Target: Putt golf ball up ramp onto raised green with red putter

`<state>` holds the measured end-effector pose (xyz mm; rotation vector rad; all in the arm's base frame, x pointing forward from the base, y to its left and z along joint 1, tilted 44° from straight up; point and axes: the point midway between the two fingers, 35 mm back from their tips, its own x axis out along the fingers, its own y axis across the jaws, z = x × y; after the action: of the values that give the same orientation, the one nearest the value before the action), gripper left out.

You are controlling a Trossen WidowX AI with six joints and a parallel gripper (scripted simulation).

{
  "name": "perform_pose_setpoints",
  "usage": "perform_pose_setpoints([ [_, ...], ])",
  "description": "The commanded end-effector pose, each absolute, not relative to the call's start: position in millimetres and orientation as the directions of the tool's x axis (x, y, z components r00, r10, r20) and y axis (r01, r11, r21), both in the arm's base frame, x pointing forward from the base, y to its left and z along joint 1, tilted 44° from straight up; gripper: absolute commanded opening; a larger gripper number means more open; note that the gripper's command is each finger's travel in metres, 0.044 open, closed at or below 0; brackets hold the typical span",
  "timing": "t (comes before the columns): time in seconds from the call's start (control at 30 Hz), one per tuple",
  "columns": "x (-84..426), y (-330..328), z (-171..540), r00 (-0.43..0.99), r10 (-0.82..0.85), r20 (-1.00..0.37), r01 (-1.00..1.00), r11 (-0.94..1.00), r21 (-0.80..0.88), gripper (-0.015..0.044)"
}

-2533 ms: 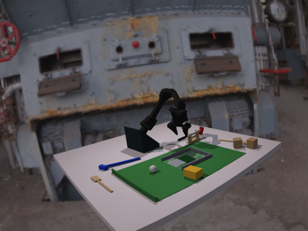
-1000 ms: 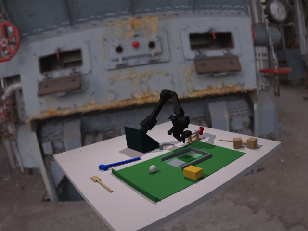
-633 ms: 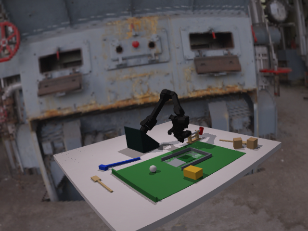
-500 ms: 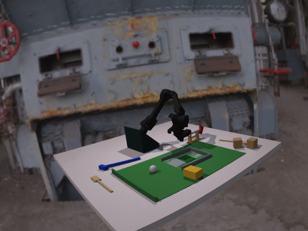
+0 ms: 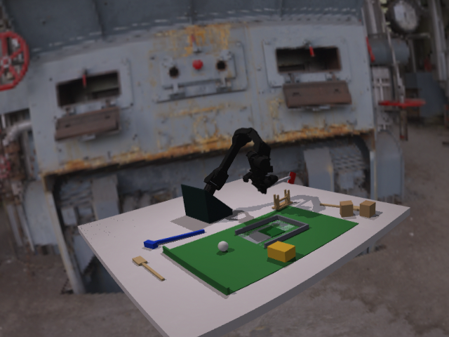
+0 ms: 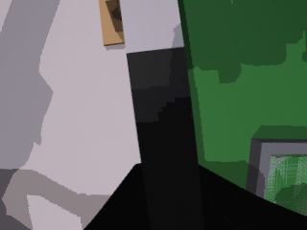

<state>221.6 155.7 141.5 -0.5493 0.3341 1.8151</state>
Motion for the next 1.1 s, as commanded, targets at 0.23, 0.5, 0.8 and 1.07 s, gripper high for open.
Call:
perform_pose_setpoints([
  [0.23,228.0,139.3,147.8,-0.229,0.815,-0.532,-0.959,-0.282,-0.018,0.0],
  [0.5,253.8,102.4,115.6,-0.204,0.781,-0.591,-0.978,-0.138,0.156,0.0],
  [0.8,278.7,60.0,82.4,-0.181,0.752,-0.633,-0.94,0.057,0.337,0.0],
  [1.07,296.6,17.0,51.0,-0.163,0.726,-0.668,-0.865,0.221,0.451,0.0],
])
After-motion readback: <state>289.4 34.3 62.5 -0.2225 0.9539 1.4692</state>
